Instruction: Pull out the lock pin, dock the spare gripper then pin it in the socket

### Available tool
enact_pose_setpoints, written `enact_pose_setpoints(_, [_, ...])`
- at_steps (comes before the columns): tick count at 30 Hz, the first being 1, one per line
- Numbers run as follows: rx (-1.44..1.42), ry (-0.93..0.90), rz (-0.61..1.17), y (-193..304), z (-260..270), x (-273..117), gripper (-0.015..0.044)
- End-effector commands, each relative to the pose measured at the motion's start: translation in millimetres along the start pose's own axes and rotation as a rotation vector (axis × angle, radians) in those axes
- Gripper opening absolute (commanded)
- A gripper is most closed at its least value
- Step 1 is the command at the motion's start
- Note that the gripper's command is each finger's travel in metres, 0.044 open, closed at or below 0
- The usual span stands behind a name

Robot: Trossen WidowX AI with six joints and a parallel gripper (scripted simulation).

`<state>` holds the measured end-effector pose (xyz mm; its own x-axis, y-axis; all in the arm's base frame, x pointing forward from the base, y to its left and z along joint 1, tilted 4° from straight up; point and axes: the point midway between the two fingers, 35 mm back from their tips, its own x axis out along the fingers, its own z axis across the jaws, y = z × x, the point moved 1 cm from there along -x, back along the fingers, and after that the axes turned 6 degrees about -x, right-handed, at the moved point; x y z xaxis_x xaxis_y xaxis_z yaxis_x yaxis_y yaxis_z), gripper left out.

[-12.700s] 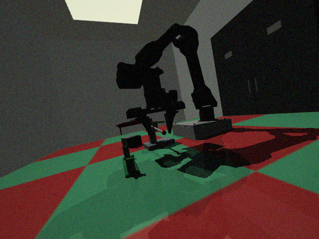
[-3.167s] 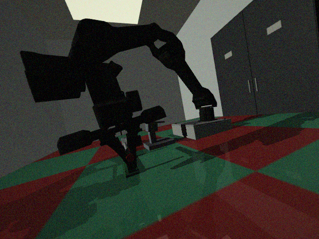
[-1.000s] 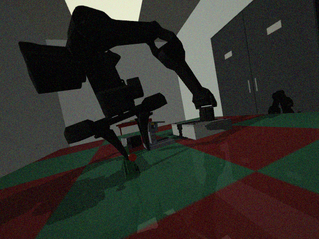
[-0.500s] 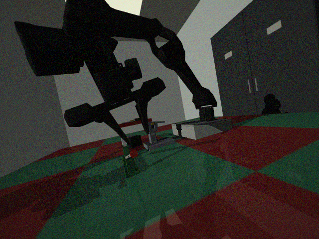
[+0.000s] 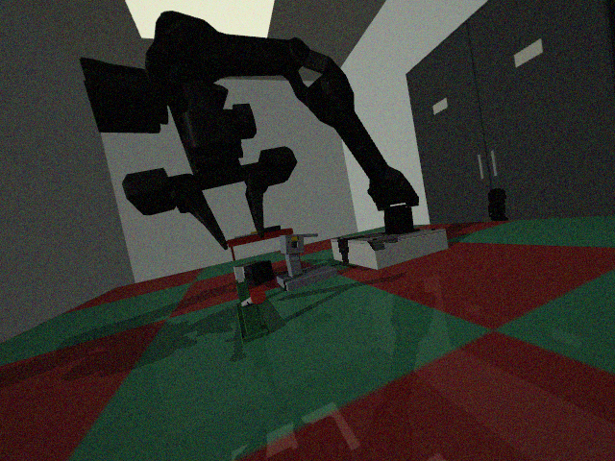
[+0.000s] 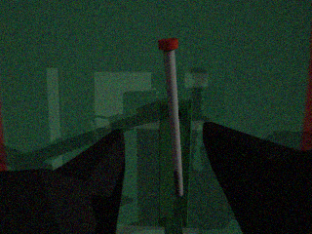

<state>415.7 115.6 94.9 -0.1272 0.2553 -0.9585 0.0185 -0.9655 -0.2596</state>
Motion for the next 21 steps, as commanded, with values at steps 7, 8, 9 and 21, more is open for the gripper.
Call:
enact_pose_setpoints(7, [-0.051,0.112,-0.059,16.2,2.6,-33.3,0.0180])
enact_pose_setpoints(8, [-0.051,0.112,-0.059,16.8,2.1,-31.1,0.0180])
enact_pose_setpoints(9, [-0.051,0.112,-0.059,17.9,1.0,-26.5,0.0180])
enact_pose_setpoints(21, [-0.051,0.111,-0.059,36.5,-3.2,36.4,0.0180])
